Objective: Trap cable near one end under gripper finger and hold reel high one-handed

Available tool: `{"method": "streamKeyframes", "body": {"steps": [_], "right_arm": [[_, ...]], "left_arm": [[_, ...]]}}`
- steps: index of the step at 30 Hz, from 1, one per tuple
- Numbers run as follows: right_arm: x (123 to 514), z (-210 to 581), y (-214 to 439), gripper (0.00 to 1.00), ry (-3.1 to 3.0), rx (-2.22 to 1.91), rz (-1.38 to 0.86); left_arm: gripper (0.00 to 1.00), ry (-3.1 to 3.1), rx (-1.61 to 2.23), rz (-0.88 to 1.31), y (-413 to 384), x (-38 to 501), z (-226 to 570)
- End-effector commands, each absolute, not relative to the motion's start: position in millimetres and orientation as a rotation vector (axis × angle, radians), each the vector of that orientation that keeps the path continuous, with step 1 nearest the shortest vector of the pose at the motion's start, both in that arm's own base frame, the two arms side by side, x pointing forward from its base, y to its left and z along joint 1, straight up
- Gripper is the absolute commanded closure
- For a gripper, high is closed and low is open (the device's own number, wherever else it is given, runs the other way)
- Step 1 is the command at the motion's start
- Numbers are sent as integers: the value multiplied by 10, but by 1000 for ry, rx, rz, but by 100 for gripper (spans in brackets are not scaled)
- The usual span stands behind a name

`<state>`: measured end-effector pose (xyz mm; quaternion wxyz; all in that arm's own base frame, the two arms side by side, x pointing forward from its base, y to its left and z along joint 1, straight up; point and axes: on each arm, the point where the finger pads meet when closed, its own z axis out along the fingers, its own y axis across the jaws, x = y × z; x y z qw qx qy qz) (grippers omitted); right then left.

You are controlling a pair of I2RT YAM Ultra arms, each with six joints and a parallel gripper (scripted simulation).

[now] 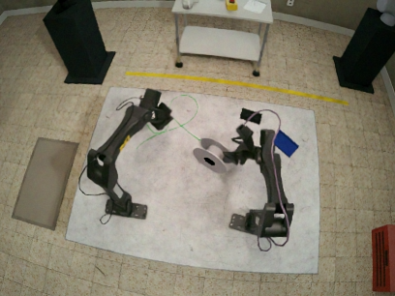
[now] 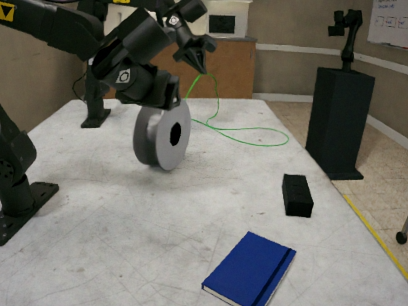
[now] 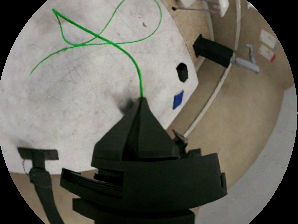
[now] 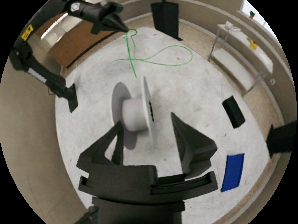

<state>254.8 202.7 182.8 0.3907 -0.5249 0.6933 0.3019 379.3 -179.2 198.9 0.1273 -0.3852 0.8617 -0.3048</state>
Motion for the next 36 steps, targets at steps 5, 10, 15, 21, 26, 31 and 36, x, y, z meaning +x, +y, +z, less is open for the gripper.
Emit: {"method": "streamKeyframes", "body": {"steps": [5, 10, 15, 21, 26, 31, 36], "right_arm": [[2555, 1890, 2016, 25, 1732, -1329, 768], [2579, 1872, 2010, 25, 1738, -1327, 768], [2597, 1854, 2012, 25, 1742, -1327, 771], [2592, 1837, 2030, 25, 1744, -1331, 777], [2556, 1798, 2046, 25, 1752, -1333, 789], [2524, 1812, 2061, 25, 1748, -1337, 793], [2507, 1832, 2081, 25, 1738, -1344, 793]], "left_arm": [[100, 2417, -1115, -927, -1776, 3851, 2269], [100, 2461, -1110, -909, -1977, 3699, 2134], [100, 2433, -1108, -927, -1977, 3726, 2214], [100, 2461, -1110, -910, -2103, 3631, 2132], [100, 2444, -1112, -920, -2120, 3624, 2181], [100, 2456, -1108, -917, -2256, 3531, 2148], [100, 2443, -1111, -925, -2310, 3537, 2192]]}}
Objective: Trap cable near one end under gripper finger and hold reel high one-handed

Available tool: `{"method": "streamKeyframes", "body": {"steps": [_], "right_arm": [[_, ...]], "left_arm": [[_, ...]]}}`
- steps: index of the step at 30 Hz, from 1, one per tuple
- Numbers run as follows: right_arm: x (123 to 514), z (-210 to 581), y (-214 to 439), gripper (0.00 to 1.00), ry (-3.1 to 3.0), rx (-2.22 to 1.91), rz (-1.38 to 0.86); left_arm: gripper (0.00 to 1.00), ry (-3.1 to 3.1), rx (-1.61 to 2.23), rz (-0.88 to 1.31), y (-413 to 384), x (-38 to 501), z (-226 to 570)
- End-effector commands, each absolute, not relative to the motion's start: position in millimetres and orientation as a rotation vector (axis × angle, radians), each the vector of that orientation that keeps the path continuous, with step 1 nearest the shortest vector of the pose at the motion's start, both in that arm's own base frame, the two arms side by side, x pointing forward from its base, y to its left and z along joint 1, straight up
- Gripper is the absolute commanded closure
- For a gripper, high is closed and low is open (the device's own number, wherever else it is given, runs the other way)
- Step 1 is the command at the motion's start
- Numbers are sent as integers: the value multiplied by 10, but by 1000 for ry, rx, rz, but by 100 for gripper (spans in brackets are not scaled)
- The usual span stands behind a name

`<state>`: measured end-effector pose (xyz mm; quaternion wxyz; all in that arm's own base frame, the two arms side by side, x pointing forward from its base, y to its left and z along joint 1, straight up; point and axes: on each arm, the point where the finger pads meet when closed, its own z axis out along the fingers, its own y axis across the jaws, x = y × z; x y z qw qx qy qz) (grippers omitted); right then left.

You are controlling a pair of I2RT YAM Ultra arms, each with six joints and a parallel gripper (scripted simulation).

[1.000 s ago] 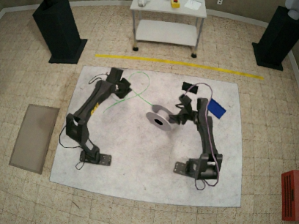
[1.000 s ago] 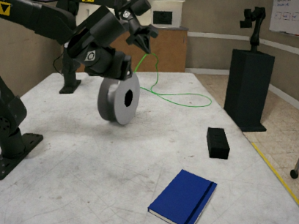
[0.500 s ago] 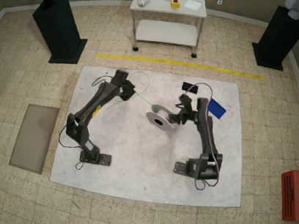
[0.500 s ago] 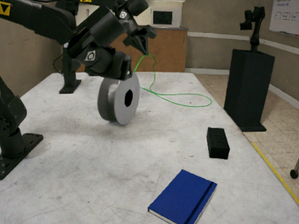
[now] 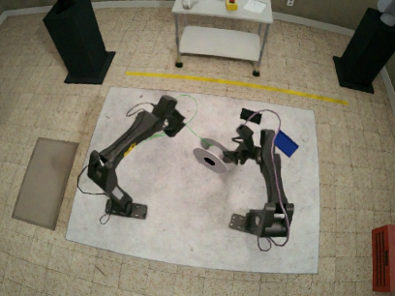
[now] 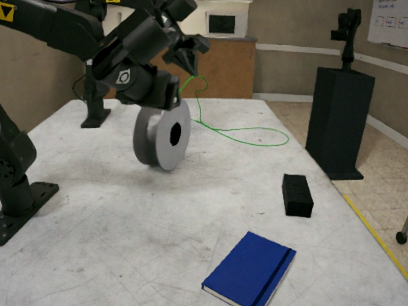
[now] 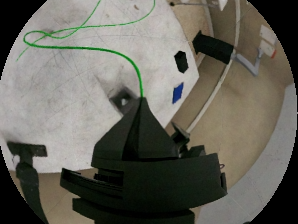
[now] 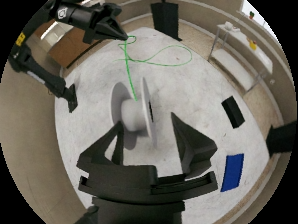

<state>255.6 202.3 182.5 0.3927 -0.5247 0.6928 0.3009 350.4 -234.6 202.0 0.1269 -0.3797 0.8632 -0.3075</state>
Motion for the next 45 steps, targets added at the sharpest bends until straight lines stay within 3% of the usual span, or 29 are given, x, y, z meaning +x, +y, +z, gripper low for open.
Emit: {"method": "streamKeyframes", "body": {"steps": [1, 45], "right_arm": [[2507, 1832, 2081, 25, 1738, -1344, 793], [2540, 1944, 2092, 25, 1720, -1344, 782]], "left_arm": [[100, 2443, -1111, -925, -2310, 3537, 2192], [100, 2475, -1121, -890, -3005, 3214, 2056]]}}
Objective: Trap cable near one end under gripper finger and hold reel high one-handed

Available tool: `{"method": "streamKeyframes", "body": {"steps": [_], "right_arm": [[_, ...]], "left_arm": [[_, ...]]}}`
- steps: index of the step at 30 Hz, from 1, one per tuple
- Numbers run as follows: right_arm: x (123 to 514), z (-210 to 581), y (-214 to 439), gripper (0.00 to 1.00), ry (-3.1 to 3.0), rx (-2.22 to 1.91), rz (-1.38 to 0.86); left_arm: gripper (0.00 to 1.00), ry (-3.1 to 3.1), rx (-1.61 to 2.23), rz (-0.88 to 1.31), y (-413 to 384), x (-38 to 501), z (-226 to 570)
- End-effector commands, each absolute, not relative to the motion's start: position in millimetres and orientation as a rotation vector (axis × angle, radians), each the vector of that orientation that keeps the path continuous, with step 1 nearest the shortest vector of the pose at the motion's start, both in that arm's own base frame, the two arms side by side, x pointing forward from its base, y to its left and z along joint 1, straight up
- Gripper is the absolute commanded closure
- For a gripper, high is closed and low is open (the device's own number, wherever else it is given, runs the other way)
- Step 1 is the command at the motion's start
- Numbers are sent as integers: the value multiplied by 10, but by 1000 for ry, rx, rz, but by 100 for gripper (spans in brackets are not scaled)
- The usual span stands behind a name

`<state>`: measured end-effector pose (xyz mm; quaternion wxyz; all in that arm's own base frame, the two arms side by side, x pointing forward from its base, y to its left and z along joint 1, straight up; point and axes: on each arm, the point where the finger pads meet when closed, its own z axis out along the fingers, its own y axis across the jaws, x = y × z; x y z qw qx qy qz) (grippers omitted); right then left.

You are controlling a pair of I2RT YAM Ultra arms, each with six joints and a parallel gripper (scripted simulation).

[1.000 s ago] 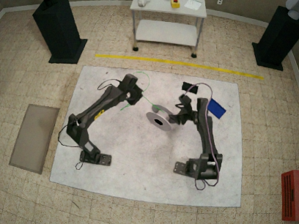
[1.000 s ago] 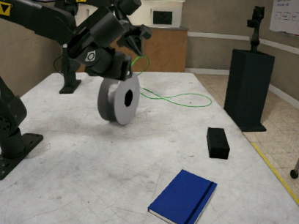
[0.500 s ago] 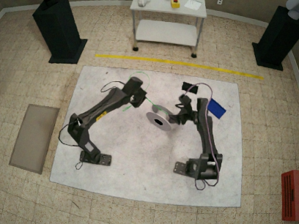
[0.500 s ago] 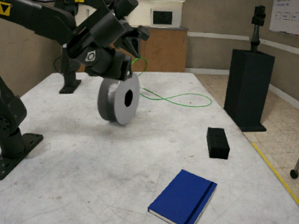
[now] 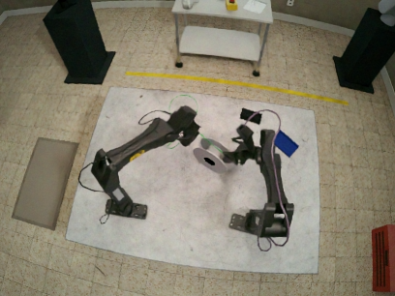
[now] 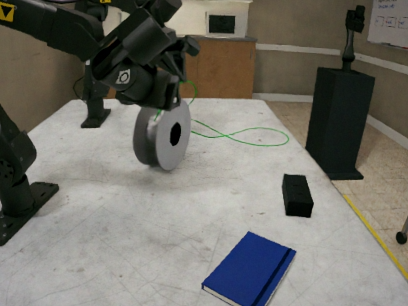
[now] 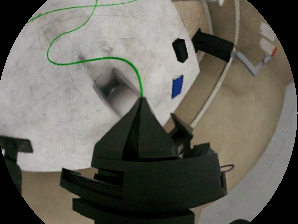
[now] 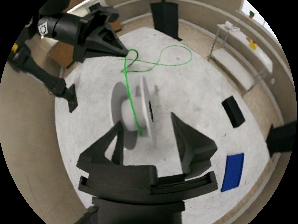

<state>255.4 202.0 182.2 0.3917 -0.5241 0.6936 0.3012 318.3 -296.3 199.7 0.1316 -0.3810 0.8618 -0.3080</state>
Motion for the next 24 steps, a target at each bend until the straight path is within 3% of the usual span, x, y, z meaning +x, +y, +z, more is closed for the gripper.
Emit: {"method": "streamKeyframes", "body": {"steps": [1, 24], "right_arm": [[2541, 1950, 2093, 25, 1718, -1344, 781], [2611, 1965, 2044, 25, 1724, -1335, 766]], "left_arm": [[100, 2466, -1125, -896, -2980, 3229, 2088], [100, 2479, -1124, -862, -3057, 3202, 1844]]}}
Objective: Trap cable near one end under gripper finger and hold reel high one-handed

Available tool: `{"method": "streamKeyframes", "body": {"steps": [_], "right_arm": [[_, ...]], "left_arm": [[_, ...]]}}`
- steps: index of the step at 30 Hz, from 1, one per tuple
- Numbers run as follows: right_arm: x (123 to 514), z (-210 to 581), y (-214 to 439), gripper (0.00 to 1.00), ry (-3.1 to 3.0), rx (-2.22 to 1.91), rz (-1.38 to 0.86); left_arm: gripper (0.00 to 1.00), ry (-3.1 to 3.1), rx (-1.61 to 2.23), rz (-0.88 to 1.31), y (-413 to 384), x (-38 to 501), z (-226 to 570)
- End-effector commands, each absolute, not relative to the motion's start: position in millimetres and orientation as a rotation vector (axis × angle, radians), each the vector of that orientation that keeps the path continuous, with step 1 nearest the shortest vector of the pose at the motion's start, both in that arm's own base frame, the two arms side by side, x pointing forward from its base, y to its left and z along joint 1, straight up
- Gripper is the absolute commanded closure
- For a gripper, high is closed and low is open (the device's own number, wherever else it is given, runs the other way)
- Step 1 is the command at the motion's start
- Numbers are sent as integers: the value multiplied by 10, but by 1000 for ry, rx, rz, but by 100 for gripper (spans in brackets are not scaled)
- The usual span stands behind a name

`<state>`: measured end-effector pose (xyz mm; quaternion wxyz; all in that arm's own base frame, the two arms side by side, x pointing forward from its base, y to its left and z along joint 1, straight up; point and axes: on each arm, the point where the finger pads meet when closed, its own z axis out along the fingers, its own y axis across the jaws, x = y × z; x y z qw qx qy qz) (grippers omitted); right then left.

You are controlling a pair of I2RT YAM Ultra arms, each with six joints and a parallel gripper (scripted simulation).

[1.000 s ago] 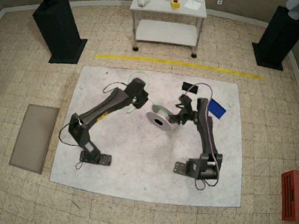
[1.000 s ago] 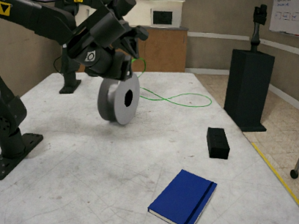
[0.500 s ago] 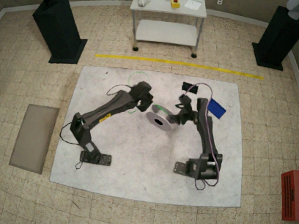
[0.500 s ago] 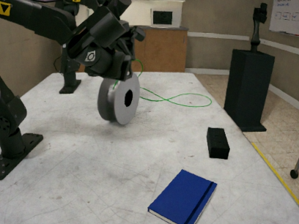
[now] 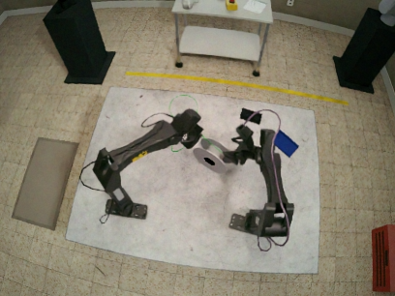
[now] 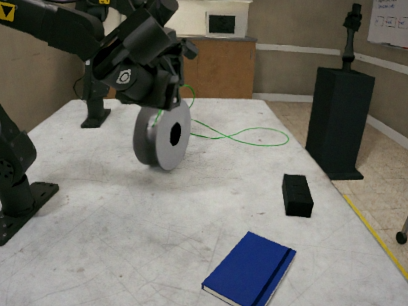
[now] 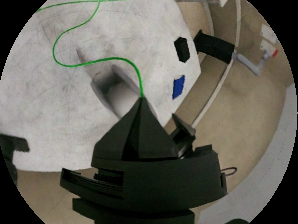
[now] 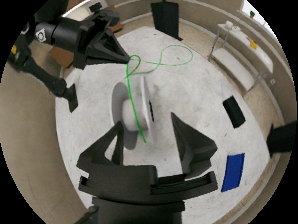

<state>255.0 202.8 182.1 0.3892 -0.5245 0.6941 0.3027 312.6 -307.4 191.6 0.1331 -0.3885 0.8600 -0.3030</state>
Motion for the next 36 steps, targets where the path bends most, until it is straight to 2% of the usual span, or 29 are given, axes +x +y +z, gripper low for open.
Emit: {"method": "streamKeyframes", "body": {"steps": [1, 18, 20, 36], "right_arm": [[2611, 1965, 2044, 25, 1724, -1335, 766], [2569, 1872, 2018, 25, 1739, -1330, 772], [2546, 1854, 2027, 25, 1738, -1332, 776], [2471, 1899, 2073, 25, 1716, -1346, 780]], "left_arm": [[100, 2479, -1124, -862, -3057, 3202, 1844], [100, 2471, -1105, -893, -3091, 3169, 1850], [100, 2449, -1093, -933, -3128, 3188, 2060], [100, 2476, -1094, -900, -3074, 3075, 1966]]}}
